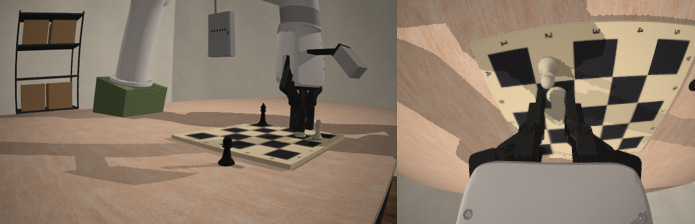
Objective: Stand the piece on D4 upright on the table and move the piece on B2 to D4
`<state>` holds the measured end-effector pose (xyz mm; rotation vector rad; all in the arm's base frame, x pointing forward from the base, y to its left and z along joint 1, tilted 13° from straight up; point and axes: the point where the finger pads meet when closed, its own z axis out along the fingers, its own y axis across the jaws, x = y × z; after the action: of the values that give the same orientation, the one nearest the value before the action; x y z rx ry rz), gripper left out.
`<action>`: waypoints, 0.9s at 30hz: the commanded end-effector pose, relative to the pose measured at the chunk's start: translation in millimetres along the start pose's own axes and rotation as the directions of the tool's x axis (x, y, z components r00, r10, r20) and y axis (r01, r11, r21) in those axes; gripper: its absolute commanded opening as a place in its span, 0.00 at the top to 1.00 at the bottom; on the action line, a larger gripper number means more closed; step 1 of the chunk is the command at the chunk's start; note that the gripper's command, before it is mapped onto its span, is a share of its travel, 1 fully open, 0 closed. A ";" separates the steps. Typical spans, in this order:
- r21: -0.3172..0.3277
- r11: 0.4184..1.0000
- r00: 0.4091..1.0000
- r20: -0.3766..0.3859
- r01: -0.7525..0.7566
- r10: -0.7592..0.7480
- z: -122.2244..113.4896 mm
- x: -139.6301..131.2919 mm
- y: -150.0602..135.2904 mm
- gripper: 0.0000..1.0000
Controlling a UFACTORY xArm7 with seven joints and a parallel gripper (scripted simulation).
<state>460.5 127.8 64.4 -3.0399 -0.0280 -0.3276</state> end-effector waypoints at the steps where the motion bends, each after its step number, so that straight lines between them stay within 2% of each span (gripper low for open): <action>1: 0.001 1.000 1.000 -0.003 0.000 0.000 -1.0 1.4 -0.3 1.00; 20: 0.001 1.000 1.000 -0.003 0.000 0.000 -2.5 1.4 -0.3 1.00; 23: 0.001 1.000 1.000 -0.003 0.000 0.000 -10.8 1.3 -0.3 1.00; 27: 0.001 1.000 1.000 -0.003 0.000 0.000 -34.5 1.3 -0.3 1.00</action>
<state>457.2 126.5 78.1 -3.0354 -0.0304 -0.3254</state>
